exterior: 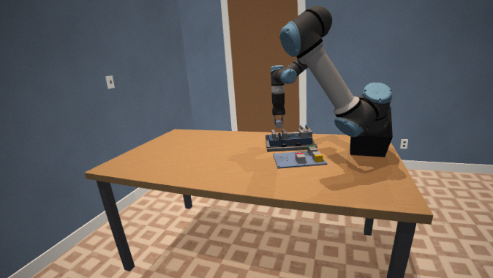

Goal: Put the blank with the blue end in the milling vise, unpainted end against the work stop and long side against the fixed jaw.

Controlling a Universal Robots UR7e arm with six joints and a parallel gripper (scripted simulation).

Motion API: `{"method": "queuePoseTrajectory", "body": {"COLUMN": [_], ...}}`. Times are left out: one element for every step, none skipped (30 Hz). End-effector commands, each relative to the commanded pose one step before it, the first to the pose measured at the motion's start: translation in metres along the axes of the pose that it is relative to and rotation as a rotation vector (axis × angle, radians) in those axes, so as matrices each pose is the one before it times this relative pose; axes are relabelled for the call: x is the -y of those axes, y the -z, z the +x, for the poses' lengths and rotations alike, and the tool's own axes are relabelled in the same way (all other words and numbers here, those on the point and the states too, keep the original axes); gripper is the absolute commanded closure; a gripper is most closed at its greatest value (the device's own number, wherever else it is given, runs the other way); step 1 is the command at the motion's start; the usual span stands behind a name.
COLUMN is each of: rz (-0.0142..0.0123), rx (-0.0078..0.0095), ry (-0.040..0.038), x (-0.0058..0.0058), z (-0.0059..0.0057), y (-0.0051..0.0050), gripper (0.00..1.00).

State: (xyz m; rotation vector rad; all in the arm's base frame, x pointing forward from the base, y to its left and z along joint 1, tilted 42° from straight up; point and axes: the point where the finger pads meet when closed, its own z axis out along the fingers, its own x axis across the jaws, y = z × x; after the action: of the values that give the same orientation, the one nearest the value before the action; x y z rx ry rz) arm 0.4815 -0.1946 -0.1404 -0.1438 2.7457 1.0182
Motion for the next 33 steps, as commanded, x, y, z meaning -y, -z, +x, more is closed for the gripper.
{"method": "queuePoseTrajectory", "body": {"rz": [0.00133,0.00000,0.00000,0.00000,0.00000,0.00000,0.00000,0.00000,0.00000,0.00000,0.00000,0.00000,0.00000,0.00000,0.00000,0.00000,0.00000,0.00000,0.00000,0.00000,0.00000,-0.00008,0.00001,0.00001,0.00001,0.00001,0.00000,0.00000,0.00000,0.00000,0.00000,0.00000,0.00000], "rx": [0.00099,0.00000,0.00000,0.00000,0.00000,0.00000,0.00000,0.00000,0.00000,0.00000,0.00000,0.00000,0.00000,0.00000,0.00000,0.00000,0.00000,0.00000,0.00000,0.00000,0.00000,-0.00004,0.00002,0.00002,0.00002,0.00002,0.00000,0.00000,0.00000,0.00000,0.00000,0.00000,0.00000], "ry": [0.00028,0.00000,0.00000,0.00000,0.00000,0.00000,0.00000,0.00000,0.00000,0.00000,0.00000,0.00000,0.00000,0.00000,0.00000,0.00000,0.00000,0.00000,0.00000,0.00000,0.00000,0.00000,0.00000,0.00000,0.00000,0.00000,0.00000,0.00000,0.00000,0.00000,0.00000,0.00000,0.00000], "x": [0.00038,0.00000,0.00000,0.00000,-0.00028,-0.00028,-0.00028,-0.00028,-0.00028,0.00000,0.00000,0.00000,0.00000,0.00000,0.00000,0.00000,0.00000,0.00000,0.00000,0.00000,0.00000,-0.00002,0.00000,0.00000,0.00000,0.00000,0.00000,0.00000,0.00000,0.00000,0.00000,0.00000,0.00000], "z": [-0.00027,0.00000,0.00000,0.00000,0.00012,0.00012,0.00012,0.00012,0.00012,0.00000,0.00000,0.00000,0.00000,0.00000,0.00000,0.00000,0.00000,0.00000,0.00000,0.00000,0.00000,0.00001,-0.00001,-0.00001,-0.00001,-0.00001,0.00000,0.00000,0.00000,0.00000,0.00000,0.00000,0.00000], "y": [0.00075,0.00000,0.00000,0.00000,-0.00599,-0.00599,-0.00599,-0.00599,-0.00599,0.00000,0.00000,0.00000,0.00000,0.00000,0.00000,0.00000,0.00000,0.00000,0.00000,0.00000,0.00000,0.00016,0.00008,0.00008,0.00008,0.00008,0.00000,0.00000,0.00000,0.00000,0.00000,0.00000,0.00000], "gripper": [1.00,1.00,1.00,1.00,1.00,1.00,1.00,1.00,1.00,1.00,1.00,1.00,1.00,1.00,1.00,1.00,1.00,1.00,1.00,1.00,1.00,1.00,1.00,1.00,1.00,1.00,1.00,1.00,1.00,1.00,1.00,1.00,1.00]}}
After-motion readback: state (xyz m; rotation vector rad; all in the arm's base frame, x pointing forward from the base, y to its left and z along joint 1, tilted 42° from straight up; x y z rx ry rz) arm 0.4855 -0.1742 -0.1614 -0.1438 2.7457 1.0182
